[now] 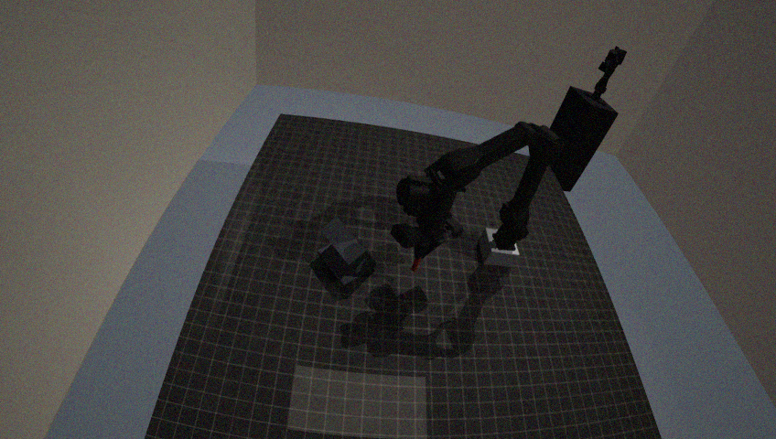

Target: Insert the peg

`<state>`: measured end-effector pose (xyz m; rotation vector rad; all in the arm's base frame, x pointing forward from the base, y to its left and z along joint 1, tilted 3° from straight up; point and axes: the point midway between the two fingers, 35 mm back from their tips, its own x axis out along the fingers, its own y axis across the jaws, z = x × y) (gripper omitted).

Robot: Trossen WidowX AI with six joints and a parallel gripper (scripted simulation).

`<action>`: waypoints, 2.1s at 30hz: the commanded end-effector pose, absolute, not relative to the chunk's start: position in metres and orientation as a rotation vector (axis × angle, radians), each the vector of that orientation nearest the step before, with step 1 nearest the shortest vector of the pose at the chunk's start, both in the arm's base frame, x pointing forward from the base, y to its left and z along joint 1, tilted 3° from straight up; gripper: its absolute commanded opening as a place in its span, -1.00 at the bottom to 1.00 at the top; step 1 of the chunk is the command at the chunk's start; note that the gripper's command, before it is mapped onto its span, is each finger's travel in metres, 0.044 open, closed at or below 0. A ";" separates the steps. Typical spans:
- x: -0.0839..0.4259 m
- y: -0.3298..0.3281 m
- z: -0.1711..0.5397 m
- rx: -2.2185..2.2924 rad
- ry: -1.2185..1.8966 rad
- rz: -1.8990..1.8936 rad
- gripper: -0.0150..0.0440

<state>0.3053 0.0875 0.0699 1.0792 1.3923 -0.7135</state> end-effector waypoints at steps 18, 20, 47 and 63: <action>0.313 0.077 0.067 1.024 1.402 -0.533 -0.49; 0.314 0.076 0.066 1.018 1.402 -0.515 -0.49; 0.324 0.059 0.064 0.924 1.367 -0.285 -0.49; 0.329 0.049 0.064 0.858 1.326 -0.156 -0.49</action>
